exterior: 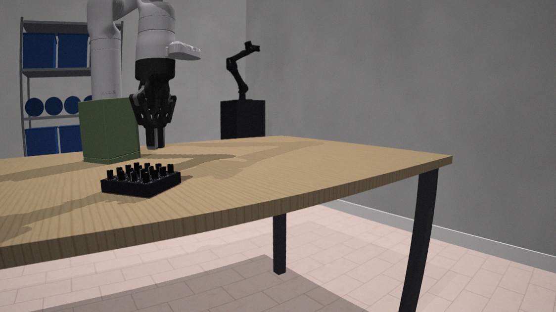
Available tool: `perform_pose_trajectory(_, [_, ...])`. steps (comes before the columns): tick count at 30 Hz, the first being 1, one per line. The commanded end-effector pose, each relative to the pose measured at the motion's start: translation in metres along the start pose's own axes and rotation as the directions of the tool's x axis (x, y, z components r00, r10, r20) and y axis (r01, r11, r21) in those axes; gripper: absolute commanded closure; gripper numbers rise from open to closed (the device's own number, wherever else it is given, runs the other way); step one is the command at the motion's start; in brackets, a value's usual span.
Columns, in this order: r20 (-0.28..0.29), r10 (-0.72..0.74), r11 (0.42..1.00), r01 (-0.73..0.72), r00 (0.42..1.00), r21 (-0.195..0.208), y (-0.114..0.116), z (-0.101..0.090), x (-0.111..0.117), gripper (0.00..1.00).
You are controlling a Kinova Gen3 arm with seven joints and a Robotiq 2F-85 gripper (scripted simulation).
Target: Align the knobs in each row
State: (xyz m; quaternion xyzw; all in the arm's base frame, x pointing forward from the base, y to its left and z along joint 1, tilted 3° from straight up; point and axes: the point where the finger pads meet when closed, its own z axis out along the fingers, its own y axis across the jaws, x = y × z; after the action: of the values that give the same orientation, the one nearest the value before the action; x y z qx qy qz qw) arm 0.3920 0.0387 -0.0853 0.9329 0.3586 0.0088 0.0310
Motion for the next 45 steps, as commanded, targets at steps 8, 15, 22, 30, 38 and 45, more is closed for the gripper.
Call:
perform_pose_trajectory(8, [-0.001, 0.011, 1.000, -0.011, 1.000, 0.006, -0.0031, -0.0019, 0.0002, 0.81])
perform_pose_trajectory(15, [-0.001, 0.022, 1.000, -0.022, 1.000, 0.006, -0.0031, -0.0020, 0.0002, 0.81])
perform_pose_trajectory(22, [-0.001, 0.058, 0.998, -0.058, 0.998, 0.006, -0.0032, -0.0022, 0.0002, 0.81])
perform_pose_trajectory(30, [-0.001, 0.113, 0.994, -0.113, 0.994, 0.006, -0.0032, -0.0026, 0.0004, 0.81])
perform_pose_trajectory(38, [0.000, 0.227, 0.974, -0.227, 0.974, 0.007, -0.0032, -0.0034, 0.0007, 0.81])
perform_pose_trajectory(45, [0.001, 0.340, 0.941, -0.340, 0.941, 0.007, -0.0032, -0.0042, 0.0010, 0.81])
